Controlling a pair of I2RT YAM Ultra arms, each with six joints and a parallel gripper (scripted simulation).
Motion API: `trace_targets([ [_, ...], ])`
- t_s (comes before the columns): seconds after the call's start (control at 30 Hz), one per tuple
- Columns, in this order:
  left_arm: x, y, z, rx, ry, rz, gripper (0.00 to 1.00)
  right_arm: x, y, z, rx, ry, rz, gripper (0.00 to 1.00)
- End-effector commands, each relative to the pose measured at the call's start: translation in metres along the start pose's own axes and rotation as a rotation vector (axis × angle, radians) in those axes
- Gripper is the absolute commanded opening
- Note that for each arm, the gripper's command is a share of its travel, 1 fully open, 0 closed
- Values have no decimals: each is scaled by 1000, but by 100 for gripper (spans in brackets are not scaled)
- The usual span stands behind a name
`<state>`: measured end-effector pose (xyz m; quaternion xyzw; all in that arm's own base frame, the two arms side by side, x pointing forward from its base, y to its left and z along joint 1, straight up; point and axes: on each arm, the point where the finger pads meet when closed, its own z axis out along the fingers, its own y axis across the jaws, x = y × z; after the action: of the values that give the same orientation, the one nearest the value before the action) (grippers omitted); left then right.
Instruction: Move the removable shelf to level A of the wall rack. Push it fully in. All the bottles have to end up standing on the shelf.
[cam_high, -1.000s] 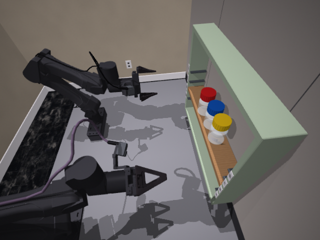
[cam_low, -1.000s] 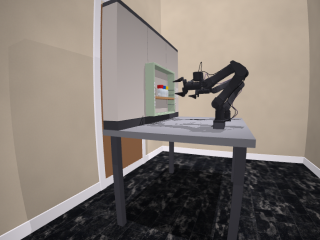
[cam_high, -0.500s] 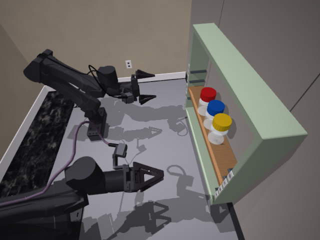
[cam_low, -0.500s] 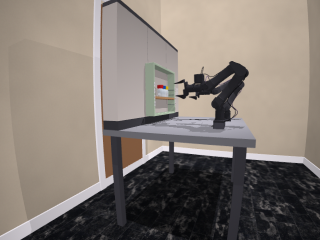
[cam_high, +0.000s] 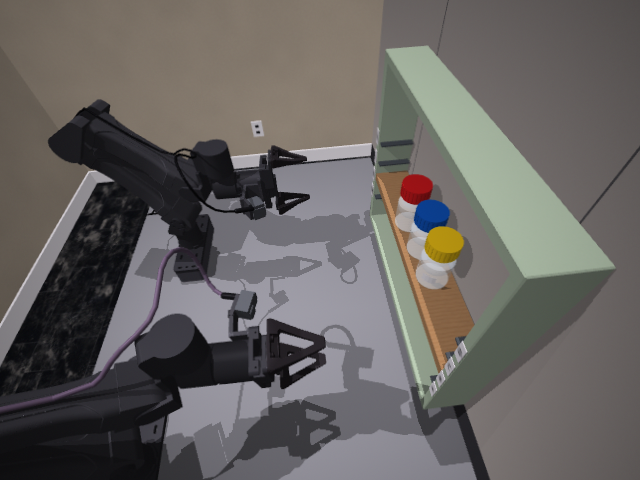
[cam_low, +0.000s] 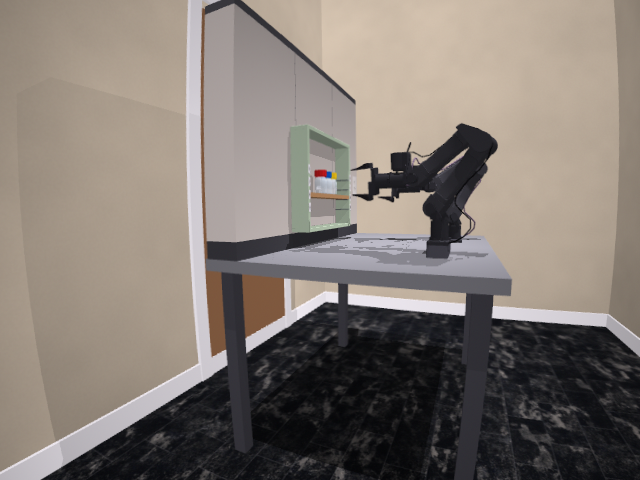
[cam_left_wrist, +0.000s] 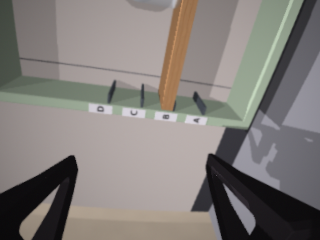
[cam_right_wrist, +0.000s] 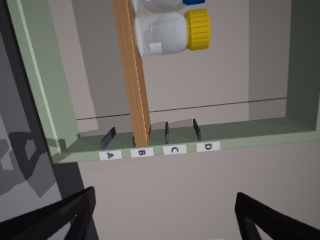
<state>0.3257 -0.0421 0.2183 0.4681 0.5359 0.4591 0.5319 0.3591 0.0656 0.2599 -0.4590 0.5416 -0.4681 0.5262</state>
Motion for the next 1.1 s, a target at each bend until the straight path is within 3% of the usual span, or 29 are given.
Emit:
trace_targets([
  [0.0,0,-5,-3,-13,4,44,100,-1,8,-1,7,4,-44,100],
  [0.33,-2,-18,-7,-13,4,141,100,-4,19,-3,8,6,-141,100],
  [1.07,-2,-18,-7,-13,4,141,100,-4,19,-3,8,6,-141,100],
])
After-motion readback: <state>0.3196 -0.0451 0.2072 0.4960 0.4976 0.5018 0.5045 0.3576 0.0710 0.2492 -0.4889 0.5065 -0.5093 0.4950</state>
